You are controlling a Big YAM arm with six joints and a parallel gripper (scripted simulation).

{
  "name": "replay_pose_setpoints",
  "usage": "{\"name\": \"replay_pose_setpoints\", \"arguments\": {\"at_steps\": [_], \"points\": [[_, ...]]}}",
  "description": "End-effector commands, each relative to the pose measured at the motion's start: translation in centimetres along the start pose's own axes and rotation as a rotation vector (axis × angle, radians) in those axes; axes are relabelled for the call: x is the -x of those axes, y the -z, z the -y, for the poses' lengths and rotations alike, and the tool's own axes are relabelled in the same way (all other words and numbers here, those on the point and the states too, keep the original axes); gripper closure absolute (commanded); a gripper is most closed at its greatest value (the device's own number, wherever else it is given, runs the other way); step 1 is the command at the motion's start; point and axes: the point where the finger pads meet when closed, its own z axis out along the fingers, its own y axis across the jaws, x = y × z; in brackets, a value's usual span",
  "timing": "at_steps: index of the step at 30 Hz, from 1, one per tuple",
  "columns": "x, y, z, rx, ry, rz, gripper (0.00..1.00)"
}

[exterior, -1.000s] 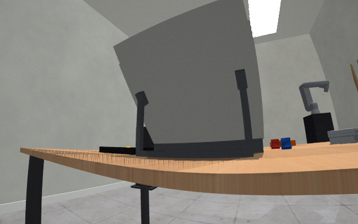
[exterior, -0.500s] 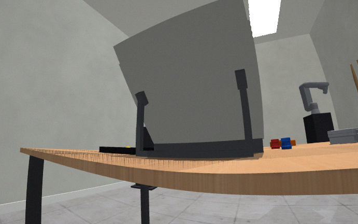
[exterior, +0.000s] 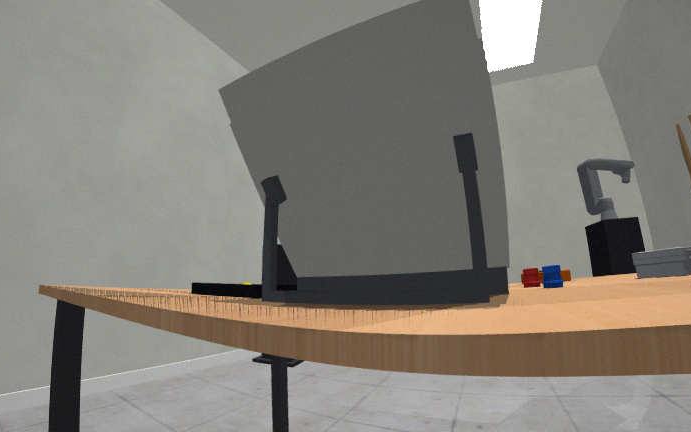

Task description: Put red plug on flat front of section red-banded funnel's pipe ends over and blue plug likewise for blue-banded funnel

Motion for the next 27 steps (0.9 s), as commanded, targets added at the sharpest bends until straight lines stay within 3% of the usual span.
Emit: {"name": "replay_pose_setpoints", "arguments": {"at_steps": [1,15,16,27], "points": [[0.49,0.20,0.00,0.000,0.000,0.012,0.41],[0.49,0.20,0.00,0.000,0.000,0.012,0.41],[0.49,0.20,0.00,0.000,0.000,0.012,0.20],[0.49,0.20,0.00,0.000,0.000,0.012,0.20]]}}
